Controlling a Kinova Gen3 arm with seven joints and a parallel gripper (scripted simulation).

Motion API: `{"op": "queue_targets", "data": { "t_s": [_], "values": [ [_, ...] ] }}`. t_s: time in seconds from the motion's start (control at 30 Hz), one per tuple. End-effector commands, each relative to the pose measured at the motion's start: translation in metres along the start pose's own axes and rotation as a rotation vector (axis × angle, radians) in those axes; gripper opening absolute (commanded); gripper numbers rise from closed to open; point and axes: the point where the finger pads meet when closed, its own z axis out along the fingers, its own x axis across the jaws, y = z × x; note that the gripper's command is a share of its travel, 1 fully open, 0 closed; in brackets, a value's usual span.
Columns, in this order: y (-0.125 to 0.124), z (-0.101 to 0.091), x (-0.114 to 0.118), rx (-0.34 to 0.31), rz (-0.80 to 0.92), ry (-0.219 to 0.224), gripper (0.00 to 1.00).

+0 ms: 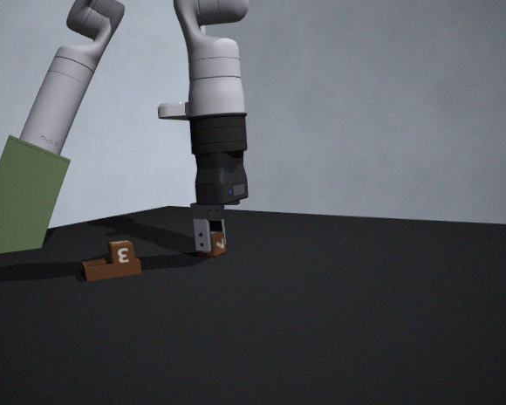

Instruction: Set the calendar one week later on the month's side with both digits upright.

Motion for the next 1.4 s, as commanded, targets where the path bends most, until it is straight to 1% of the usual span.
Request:
{"op": "queue_targets", "data": {
  "t_s": [0.0,0.27,0.3,0.43,0.47,0.53,0.57,0.63,0.67,0.73,0.77,1.2,1.37],
  "values": [
    [0.0,0.0,0.0,-0.001,0.0,-0.001,0.57],
    [0.0,0.0,0.0,-0.001,0.0,-0.001,0.57],
    [0.0,0.0,0.0,-0.001,0.0,-0.001,0.63],
    [0.0,0.0,0.0,-0.001,0.0,-0.001,0.63],
    [0.0,0.0,0.0,-0.001,0.0,-0.001,0.69],
    [0.0,0.0,0.0,-0.001,0.0,-0.001,0.69],
    [0.0,0.0,0.0,-0.001,0.0,-0.001,0.75],
    [0.0,0.0,0.0,-0.001,0.0,-0.001,0.75],
    [0.0,0.0,0.0,-0.001,0.0,-0.001,0.81],
    [0.0,0.0,0.0,-0.001,0.0,-0.001,0.81],
    [0.0,0.0,0.0,-0.001,0.0,-0.001,0.87],
    [0.0,-0.001,0.0,-0.001,0.0,-0.001,0.87],
    [0.0,-0.013,0.0,-0.001,0.0,-0.001,0.87]
  ]
}}
